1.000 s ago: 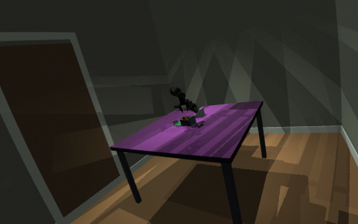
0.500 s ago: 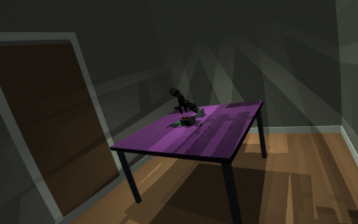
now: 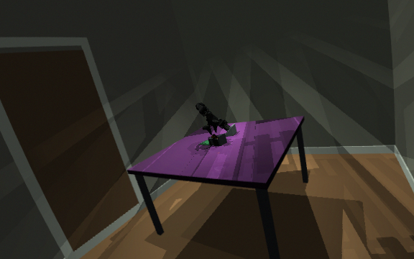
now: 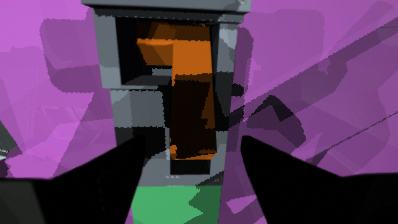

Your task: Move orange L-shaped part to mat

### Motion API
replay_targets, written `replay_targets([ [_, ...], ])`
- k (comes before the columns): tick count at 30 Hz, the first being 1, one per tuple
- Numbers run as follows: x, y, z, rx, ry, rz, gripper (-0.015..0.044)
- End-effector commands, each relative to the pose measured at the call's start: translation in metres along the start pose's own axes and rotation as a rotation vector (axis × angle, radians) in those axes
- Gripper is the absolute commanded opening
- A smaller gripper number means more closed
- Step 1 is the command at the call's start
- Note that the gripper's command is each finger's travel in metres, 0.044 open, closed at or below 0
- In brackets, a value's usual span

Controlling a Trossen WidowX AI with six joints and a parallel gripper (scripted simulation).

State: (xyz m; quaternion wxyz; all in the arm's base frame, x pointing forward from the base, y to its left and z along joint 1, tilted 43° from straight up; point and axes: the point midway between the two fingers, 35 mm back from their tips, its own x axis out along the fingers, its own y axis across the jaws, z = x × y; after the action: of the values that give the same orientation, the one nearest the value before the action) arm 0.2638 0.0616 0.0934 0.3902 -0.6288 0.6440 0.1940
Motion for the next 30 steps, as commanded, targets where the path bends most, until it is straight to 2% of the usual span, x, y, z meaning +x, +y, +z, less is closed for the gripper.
replay_targets([
  [1,0.007,0.000,-0.001,-0.004,0.006,-0.003,0.0280],
  [21,0.037,0.000,-0.002,-0.004,0.008,-0.004,0.0280],
  [27,0.033,0.000,-0.001,0.001,0.002,-0.001,0.0122],
  [30,0.033,0.000,-0.001,0.001,0.002,-0.001,0.0102],
])
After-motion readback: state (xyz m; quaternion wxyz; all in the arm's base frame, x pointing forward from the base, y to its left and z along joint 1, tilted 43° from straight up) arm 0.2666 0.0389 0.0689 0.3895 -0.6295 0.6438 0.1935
